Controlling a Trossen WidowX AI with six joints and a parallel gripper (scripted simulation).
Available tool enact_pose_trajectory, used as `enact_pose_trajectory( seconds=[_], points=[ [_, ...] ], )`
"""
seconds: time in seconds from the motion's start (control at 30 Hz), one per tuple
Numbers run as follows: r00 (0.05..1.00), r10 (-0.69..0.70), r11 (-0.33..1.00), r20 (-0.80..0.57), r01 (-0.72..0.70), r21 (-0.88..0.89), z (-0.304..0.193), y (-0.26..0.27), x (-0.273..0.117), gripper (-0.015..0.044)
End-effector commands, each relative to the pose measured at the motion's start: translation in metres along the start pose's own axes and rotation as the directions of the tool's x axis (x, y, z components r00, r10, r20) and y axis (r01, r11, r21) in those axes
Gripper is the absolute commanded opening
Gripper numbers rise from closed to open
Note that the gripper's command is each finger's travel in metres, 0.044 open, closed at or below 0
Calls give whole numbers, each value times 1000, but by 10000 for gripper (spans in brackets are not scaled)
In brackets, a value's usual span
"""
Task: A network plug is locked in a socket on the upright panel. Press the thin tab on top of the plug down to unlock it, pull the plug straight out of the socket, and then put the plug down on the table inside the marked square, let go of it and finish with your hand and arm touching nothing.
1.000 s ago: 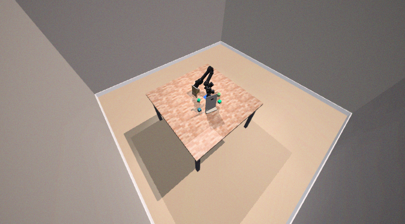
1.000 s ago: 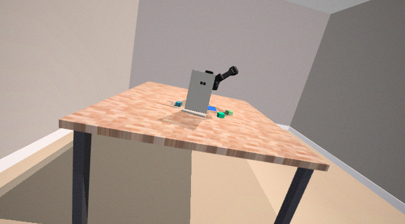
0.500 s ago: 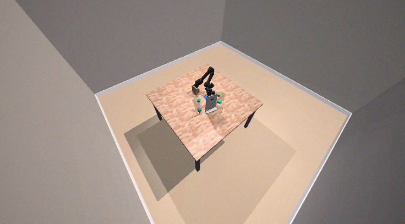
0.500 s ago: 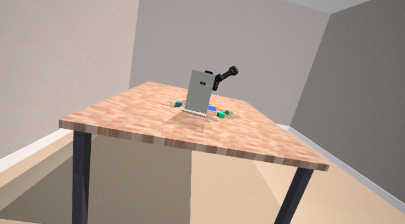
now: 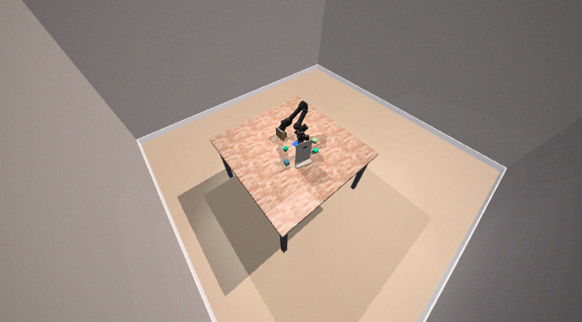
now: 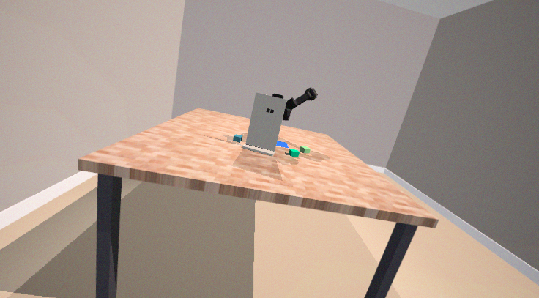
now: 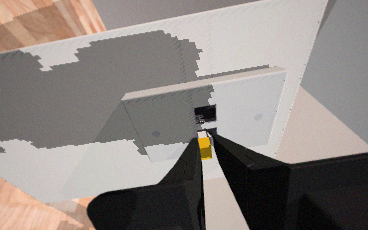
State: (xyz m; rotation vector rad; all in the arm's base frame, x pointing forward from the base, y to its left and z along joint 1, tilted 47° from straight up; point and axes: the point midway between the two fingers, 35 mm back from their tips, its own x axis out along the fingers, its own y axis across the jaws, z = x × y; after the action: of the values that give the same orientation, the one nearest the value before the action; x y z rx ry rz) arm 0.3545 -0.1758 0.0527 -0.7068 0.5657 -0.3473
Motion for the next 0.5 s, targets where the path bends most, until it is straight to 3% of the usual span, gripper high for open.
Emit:
enact_pose_trajectory(
  seconds=[0.0, 0.2, 0.47],
  points=[
    [1000, 2, 1000, 1, -2, 3, 0, 0, 0, 36],
    [1000, 2, 1000, 1, -2, 3, 0, 0, 0, 0],
    [1000, 2, 1000, 1, -2, 3, 0, 0, -2, 0]
  ],
)
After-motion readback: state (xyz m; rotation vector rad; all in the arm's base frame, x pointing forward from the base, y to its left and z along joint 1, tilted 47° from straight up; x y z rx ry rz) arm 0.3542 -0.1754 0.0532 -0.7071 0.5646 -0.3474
